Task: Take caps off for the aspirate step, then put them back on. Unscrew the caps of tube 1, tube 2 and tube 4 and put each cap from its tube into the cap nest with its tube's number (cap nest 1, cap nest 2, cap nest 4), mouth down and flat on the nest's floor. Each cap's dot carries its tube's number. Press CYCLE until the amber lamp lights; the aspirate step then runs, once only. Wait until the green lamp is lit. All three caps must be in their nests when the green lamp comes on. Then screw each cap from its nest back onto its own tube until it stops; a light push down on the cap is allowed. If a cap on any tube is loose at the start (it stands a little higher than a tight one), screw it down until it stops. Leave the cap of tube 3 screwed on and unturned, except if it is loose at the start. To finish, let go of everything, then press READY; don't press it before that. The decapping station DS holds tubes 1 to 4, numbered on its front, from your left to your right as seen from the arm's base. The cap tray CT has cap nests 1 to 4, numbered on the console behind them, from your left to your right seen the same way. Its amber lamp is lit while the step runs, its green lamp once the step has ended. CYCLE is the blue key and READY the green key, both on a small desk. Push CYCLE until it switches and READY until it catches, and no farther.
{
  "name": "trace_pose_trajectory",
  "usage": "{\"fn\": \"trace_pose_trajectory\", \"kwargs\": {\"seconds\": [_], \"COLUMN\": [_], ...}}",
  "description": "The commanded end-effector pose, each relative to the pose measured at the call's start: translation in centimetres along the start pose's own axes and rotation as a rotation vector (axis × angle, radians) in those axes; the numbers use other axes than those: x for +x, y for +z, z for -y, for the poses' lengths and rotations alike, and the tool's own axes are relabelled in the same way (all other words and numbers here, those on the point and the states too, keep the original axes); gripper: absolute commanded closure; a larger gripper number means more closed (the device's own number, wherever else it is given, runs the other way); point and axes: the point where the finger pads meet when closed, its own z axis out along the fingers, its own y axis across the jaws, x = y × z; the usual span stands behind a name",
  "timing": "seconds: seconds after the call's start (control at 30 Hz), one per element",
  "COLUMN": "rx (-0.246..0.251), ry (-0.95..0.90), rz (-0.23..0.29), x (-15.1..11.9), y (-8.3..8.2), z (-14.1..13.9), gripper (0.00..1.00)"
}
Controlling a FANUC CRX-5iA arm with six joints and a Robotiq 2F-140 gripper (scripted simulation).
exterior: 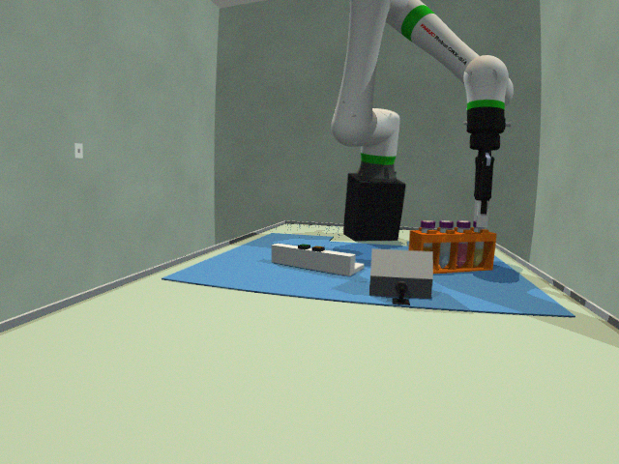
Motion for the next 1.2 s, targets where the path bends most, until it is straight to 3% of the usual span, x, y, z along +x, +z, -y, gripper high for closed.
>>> {"fn": "trace_pose_trajectory", "kwargs": {"seconds": [0.0,0.03,0.5,1.17], "rx": [0.0,0.0,0.0,0.001], "ry": [0.0,0.0,0.0,-0.896], "rz": [0.0,0.0,0.0,0.0], "x": [-0.01,-0.01,-0.01,-0.01], "y": [0.04,0.04,0.04,-0.01], "z": [0.01,0.01,0.01,0.01], "gripper": [0.65,1.0,1.0,1.0]}}
